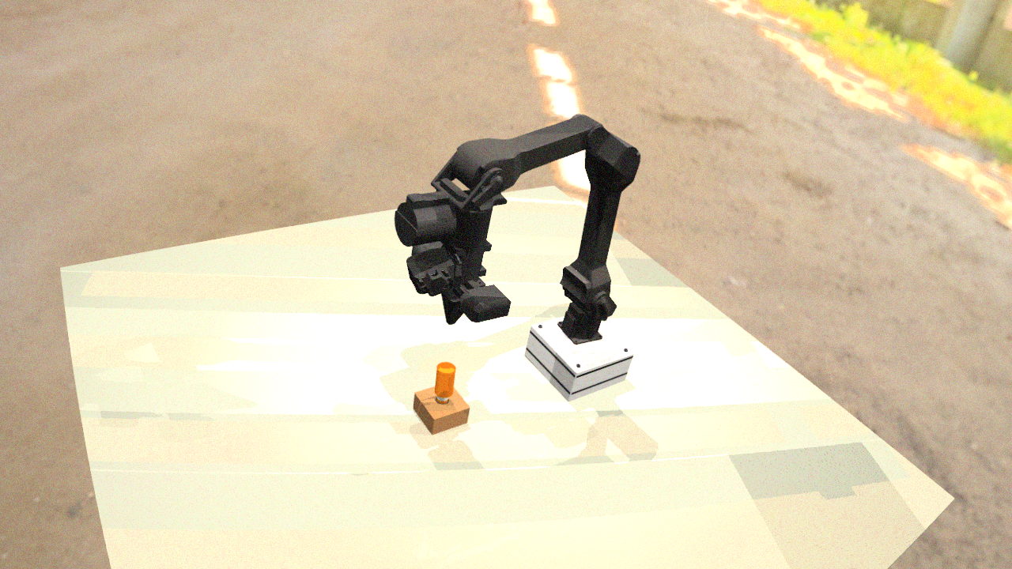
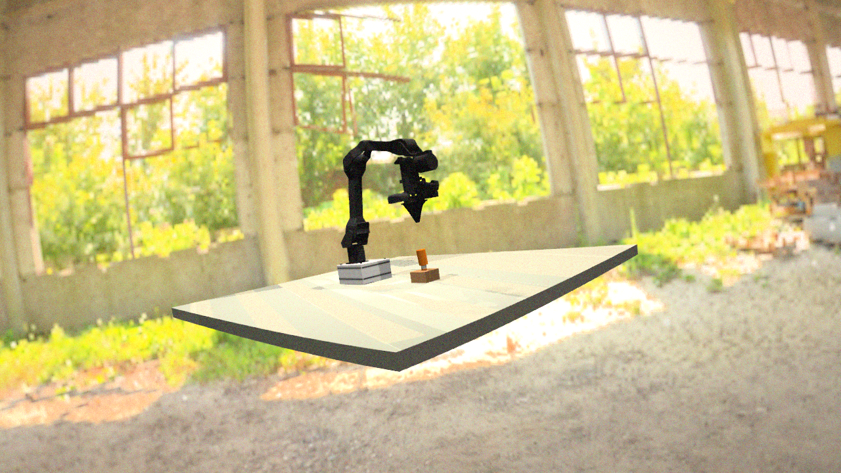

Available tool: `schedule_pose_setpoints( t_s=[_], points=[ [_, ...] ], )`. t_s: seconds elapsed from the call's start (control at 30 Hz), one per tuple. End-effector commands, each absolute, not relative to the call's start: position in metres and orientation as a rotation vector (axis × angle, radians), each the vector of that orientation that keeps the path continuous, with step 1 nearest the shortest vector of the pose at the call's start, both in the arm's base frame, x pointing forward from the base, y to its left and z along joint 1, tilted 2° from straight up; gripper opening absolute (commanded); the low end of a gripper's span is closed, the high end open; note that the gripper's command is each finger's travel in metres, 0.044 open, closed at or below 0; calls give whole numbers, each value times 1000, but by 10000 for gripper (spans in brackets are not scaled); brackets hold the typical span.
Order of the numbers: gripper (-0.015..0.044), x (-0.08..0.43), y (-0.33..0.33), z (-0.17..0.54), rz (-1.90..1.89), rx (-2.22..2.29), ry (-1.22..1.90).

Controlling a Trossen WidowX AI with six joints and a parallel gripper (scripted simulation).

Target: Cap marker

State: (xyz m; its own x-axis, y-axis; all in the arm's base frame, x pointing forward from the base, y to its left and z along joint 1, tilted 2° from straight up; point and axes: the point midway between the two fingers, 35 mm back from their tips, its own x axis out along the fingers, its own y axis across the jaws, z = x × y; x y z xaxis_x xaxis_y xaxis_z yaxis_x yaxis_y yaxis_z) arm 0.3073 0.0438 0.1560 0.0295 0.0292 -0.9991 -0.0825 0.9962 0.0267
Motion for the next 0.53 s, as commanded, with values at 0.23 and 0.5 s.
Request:
schedule_pose_setpoints(
  t_s=[0.23,0.5],
  points=[
    [210,304,43,159,87,-46,1559],
    [420,304,43,159,87,-46,1559]
  ],
)
